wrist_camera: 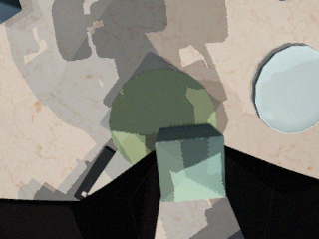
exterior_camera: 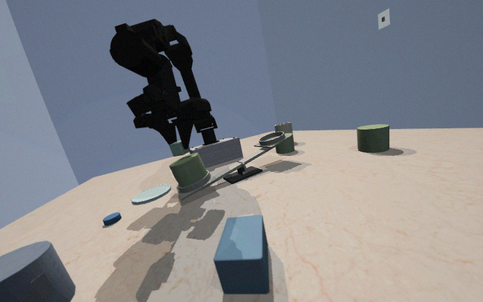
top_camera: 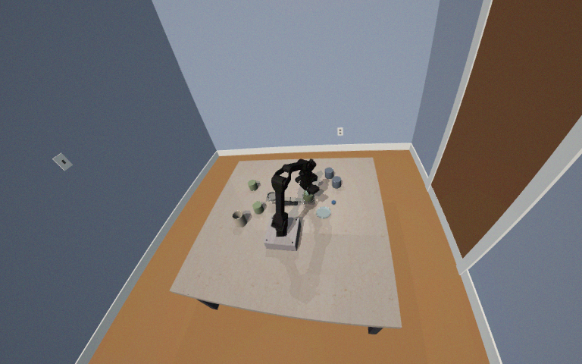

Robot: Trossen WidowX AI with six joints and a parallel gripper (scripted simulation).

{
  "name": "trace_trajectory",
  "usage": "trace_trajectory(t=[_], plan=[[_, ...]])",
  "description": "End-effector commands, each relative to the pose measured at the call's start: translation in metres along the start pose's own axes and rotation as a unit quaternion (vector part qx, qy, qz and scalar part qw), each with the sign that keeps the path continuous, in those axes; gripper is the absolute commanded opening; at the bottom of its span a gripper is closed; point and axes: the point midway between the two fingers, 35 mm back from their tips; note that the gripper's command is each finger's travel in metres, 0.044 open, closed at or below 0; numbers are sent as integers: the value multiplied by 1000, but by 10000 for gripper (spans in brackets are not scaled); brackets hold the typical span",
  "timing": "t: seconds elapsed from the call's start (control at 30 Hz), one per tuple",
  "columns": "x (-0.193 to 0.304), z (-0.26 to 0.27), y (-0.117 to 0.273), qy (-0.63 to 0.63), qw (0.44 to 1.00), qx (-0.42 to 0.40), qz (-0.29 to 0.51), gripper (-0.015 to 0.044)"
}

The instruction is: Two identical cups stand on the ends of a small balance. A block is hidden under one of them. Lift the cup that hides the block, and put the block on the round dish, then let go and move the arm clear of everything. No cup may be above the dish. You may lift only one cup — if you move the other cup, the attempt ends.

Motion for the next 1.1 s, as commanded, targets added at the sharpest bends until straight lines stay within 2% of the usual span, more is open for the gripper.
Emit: trace_trajectory(t=[0.0, 1.07], plan=[[-5, -14, -5, 1, 1000, 4, 1, 0], [-25, -133, -35, -4, 1000, 16, 7, 0]])
Point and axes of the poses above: the point midway between the two fingers, 35 mm back from their tips, its own y axis back along the fingers, its own z axis across the jaws, x = y × z, and after that the axes turned 6 degrees about -y, right-handed
